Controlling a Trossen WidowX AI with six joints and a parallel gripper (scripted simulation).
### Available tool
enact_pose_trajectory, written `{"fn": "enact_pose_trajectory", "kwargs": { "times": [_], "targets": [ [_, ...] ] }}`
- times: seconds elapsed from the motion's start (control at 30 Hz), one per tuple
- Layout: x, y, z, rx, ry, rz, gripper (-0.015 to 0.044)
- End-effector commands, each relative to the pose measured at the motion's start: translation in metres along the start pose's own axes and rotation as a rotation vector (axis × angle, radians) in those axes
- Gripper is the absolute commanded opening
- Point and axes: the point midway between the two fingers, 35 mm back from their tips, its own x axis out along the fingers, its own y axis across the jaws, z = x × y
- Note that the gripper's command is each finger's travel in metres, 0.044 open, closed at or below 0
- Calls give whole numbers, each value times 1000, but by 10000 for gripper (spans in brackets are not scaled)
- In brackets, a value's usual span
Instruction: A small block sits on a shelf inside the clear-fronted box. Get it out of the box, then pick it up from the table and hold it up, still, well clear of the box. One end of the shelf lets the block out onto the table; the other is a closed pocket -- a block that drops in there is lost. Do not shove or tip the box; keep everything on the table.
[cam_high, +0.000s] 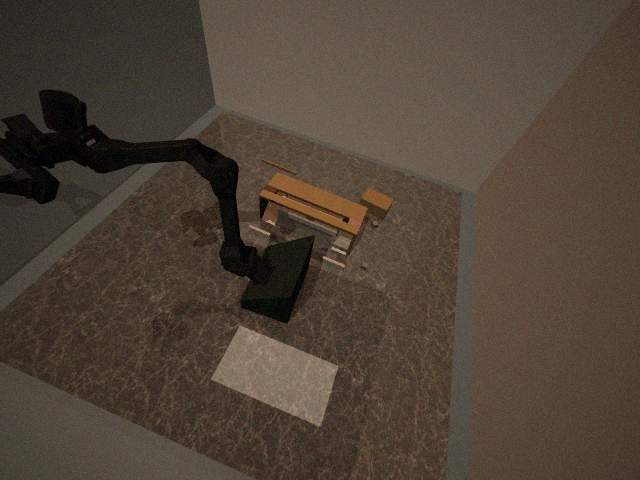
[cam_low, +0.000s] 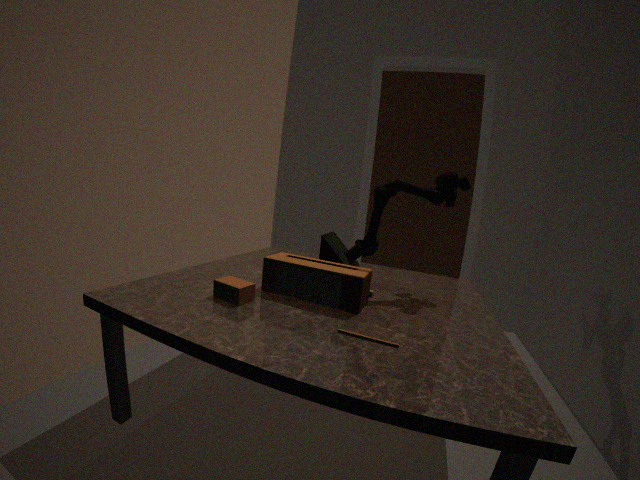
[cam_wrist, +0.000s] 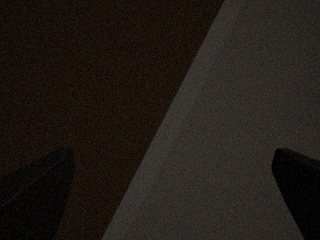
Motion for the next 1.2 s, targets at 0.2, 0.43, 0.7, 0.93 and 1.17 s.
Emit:
{"fn": "enact_pose_trajectory", "kwargs": {
  "times": [0.2, 0.43, 0.7, 0.93, 1.17],
  "targets": [
    [-47, -19, -139, 275, 450, -140, 400],
    [-128, -30, -216, 465, 748, -320, 400],
    [-249, -32, -263, 668, 1034, -602, 400],
    [-367, -21, -266, 833, 1233, -916, 400],
    [-481, 5, -231, 981, 1363, -1288, 400]
  ]
}}
